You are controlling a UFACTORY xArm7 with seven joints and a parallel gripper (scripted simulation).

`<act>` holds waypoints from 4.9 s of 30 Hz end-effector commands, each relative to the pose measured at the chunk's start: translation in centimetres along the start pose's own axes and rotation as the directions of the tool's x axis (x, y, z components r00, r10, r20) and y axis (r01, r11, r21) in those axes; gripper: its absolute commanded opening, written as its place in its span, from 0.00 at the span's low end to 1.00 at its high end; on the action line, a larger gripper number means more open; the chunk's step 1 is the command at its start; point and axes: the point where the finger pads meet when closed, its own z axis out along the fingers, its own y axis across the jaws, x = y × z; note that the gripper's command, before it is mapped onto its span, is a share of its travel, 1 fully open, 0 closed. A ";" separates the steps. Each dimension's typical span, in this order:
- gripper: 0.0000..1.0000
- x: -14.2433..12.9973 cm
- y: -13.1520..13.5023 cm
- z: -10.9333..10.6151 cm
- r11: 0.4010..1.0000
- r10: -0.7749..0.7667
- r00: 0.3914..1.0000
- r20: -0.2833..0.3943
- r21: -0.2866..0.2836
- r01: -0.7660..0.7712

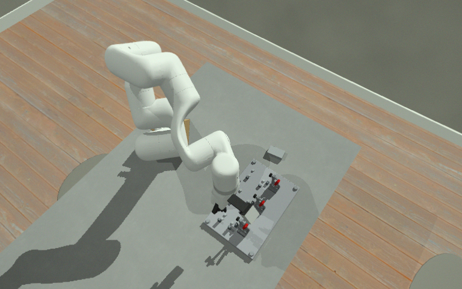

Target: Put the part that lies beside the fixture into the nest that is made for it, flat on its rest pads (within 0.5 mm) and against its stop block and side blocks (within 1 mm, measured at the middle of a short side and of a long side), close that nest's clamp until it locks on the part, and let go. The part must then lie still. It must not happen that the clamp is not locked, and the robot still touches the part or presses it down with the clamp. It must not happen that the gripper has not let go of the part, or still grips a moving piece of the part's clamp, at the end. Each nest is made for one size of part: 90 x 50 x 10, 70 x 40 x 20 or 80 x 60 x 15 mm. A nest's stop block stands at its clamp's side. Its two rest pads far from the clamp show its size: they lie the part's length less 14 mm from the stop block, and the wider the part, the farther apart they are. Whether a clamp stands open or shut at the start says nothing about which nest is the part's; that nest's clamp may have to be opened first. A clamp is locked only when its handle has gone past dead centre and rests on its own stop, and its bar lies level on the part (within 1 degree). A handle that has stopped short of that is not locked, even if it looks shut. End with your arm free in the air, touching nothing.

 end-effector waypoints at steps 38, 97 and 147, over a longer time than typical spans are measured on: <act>1.00 0.1 0.0 -0.1 1.000 -0.001 1.000 -0.004 0.000 0.001; 1.00 -0.1 -6.2 -0.2 1.000 -0.001 1.000 -0.003 0.000 0.001; 1.00 -0.9 -36.9 -0.2 1.000 -0.001 1.000 -0.003 0.000 0.001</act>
